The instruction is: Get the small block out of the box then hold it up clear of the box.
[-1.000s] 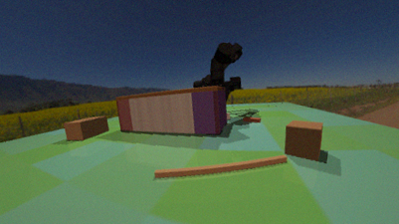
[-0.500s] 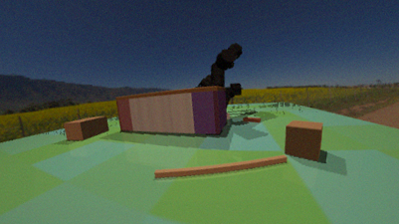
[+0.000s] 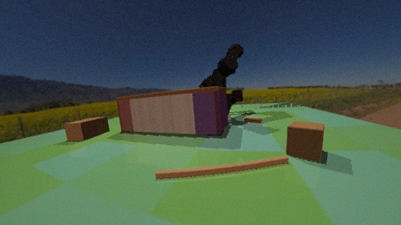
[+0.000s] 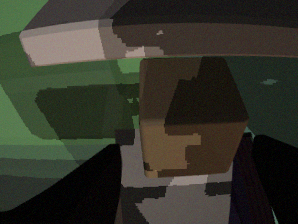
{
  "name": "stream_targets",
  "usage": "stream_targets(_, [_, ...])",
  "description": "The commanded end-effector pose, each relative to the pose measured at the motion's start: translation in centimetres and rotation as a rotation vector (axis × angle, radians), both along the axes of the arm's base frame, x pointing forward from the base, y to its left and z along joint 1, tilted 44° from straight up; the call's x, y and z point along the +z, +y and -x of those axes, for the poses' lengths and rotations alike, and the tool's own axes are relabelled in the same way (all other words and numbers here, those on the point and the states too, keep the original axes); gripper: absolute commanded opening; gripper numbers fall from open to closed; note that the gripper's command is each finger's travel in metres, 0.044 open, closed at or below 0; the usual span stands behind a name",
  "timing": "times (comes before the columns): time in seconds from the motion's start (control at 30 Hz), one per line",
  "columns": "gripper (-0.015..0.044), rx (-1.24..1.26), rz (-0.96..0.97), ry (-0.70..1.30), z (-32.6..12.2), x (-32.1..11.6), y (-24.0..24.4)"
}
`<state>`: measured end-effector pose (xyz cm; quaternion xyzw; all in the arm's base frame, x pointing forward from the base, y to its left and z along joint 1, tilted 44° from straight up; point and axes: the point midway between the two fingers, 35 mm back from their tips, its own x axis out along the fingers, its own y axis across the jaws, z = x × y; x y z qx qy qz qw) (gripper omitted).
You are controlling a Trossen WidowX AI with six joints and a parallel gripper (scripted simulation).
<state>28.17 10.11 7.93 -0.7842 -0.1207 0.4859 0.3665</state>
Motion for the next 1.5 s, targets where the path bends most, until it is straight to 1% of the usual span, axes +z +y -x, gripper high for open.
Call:
stream_targets(0.0, [0.0285, -0.003, -0.002, 0.012, 0.2, -0.7, 0.5])
stream_targets(0.1, [0.0285, -0.003, -0.002, 0.011, 0.2, -0.9, 0.6])
stream_targets(0.37, [0.0075, -0.003, -0.002, 0.011, 0.2, -0.9, 0.6])
stream_targets(0.43, [0.0062, -0.003, -0.002, 0.011, 0.2, -0.9, 0.6])
stream_targets(0.5, [0.0009, -0.004, -0.003, 0.014, 0.2, -0.8, 0.5])
stream_targets(0.53, [0.0000, -0.005, -0.004, 0.017, 0.2, -0.7, 0.4])
stream_targets(0.67, [0.0000, -0.005, -0.001, 0.018, 0.2, 0.1, -0.4])
stream_targets(0.97, [0.0000, -0.002, 0.004, 0.008, 0.7, 3.4, -3.5])
stream_targets(1.1, [0.0000, -0.004, 0.000, 0.010, 0.8, 3.7, -3.7])
stream_targets(1.33, [0.0000, -0.092, -0.094, 0.127, 1.3, 3.7, -2.1])
stream_targets(1.47, [0.0000, -0.200, -0.173, 0.225, 1.4, 3.7, -2.5])
